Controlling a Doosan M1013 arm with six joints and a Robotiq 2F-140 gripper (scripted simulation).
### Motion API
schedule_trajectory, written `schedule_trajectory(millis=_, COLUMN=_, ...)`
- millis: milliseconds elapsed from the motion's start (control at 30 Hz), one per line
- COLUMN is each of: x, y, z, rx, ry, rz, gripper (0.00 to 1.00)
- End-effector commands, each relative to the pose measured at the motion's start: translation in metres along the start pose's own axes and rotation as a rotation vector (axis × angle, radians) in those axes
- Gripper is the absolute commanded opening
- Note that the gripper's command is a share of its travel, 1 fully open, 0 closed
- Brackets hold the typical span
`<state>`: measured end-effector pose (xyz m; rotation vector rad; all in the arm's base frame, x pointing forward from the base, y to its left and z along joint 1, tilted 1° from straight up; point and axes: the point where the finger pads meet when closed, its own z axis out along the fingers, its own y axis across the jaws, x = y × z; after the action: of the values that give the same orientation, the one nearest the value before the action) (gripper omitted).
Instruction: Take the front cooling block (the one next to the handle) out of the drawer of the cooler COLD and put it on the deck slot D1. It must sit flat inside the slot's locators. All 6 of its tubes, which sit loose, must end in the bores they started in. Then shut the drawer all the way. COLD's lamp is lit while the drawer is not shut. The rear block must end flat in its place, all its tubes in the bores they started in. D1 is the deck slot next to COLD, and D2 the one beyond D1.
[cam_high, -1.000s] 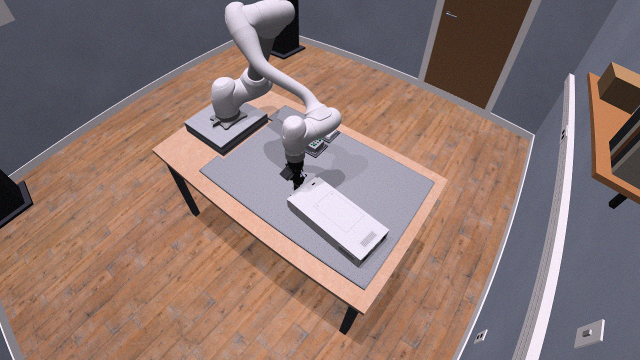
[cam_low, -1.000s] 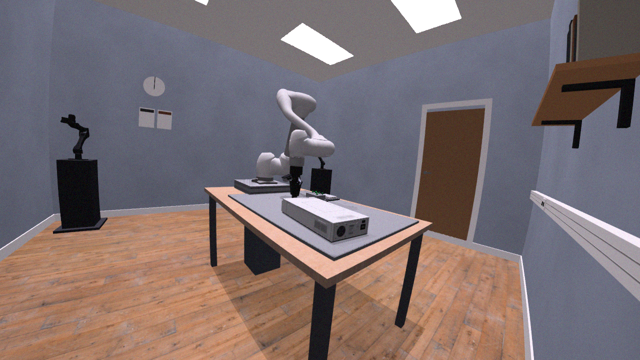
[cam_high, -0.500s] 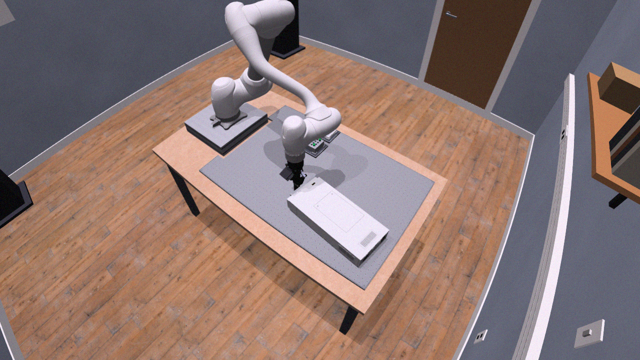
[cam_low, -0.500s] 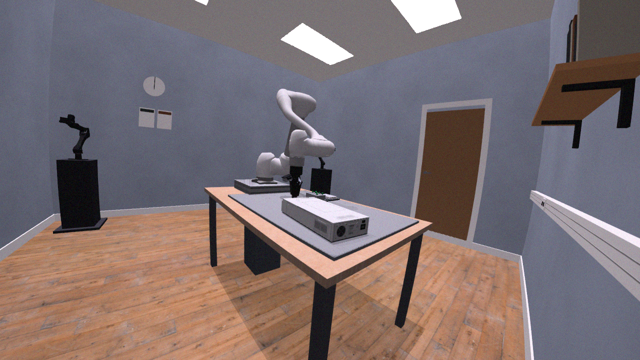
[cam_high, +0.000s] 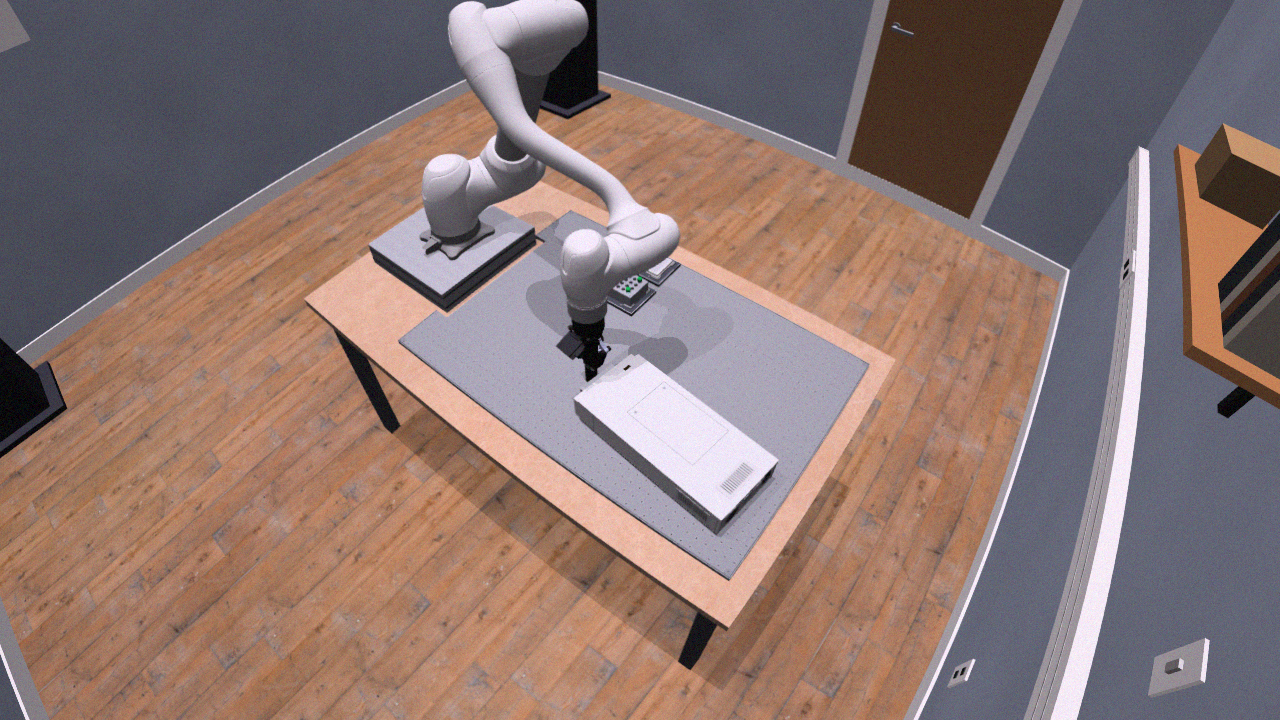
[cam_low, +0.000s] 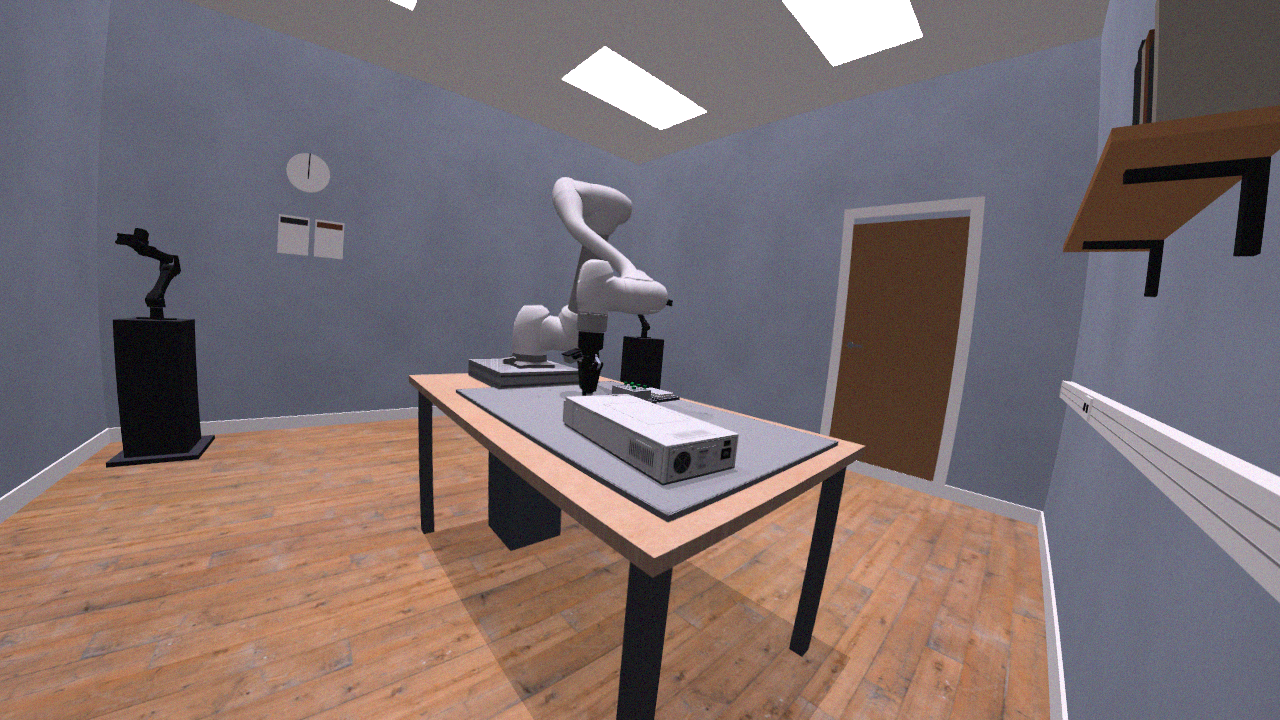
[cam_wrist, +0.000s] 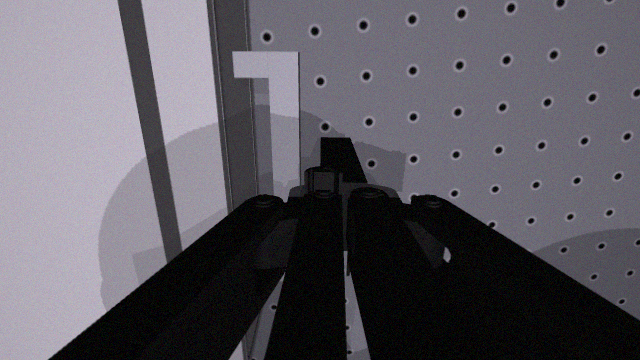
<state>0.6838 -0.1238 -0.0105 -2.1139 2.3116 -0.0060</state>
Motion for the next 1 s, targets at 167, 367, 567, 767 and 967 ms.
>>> schedule_trajectory(millis=167, x=0.000, y=0.007, z=-0.001, rx=0.002, ry=0.000, rz=0.000, gripper=0.10)
schedule_trajectory(millis=367, x=0.000, y=0.015, z=-0.001, rx=0.002, ry=0.000, rz=0.000, gripper=0.10)
schedule_trajectory(millis=567, x=0.000, y=0.022, z=-0.001, rx=0.001, ry=0.000, rz=0.000, gripper=0.10)
schedule_trajectory(millis=767, x=0.000, y=0.029, z=-0.001, rx=0.001, ry=0.000, rz=0.000, gripper=0.10)
schedule_trajectory(millis=967, x=0.000, y=0.033, z=-0.001, rx=0.001, ry=0.000, rz=0.000, gripper=0.10)
